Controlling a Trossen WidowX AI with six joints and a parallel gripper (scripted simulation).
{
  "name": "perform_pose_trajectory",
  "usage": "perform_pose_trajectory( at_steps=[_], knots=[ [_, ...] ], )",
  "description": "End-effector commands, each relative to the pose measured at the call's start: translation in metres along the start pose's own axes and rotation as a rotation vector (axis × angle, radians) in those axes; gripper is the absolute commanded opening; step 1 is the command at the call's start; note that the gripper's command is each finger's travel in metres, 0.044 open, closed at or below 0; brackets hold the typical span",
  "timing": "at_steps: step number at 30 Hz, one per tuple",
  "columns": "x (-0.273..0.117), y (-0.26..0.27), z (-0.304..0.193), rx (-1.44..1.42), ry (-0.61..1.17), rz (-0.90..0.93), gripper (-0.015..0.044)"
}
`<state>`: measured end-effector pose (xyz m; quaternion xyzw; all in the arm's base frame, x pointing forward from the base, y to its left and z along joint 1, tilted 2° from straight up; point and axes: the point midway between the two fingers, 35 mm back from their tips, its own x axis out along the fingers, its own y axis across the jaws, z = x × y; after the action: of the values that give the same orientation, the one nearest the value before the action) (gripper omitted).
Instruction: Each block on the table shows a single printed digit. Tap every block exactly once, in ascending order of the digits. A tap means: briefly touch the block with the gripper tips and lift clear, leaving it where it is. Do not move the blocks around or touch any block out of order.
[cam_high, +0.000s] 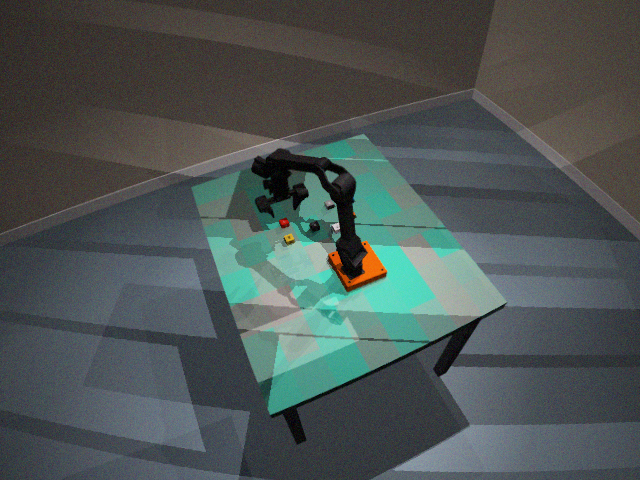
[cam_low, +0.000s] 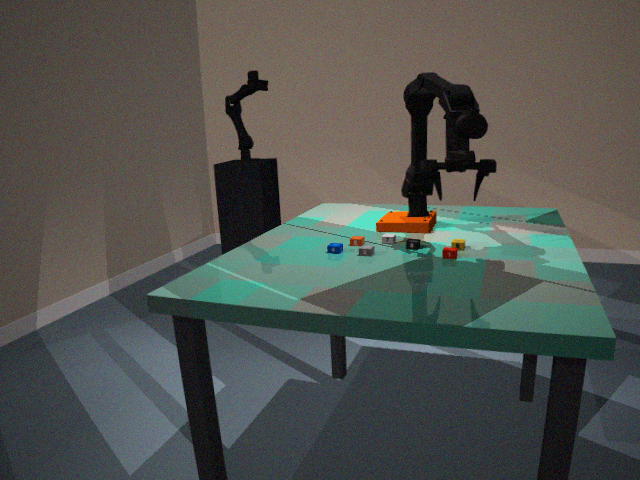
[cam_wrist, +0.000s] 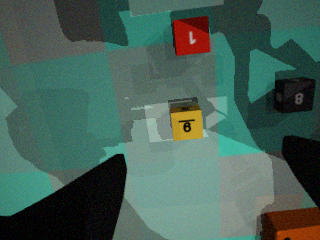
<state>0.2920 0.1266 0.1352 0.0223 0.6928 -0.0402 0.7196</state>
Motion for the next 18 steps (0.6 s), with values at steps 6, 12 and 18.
perform_pose_trajectory(
  at_steps=[6, 12, 18],
  knots=[
    [0.003, -0.020, 0.058, 0.009, -0.001, -0.005, 0.0400],
    [0.003, -0.020, 0.058, 0.009, -0.001, -0.005, 0.0400],
    [0.003, -0.020, 0.058, 0.009, -0.001, -0.005, 0.0400]
  ],
)
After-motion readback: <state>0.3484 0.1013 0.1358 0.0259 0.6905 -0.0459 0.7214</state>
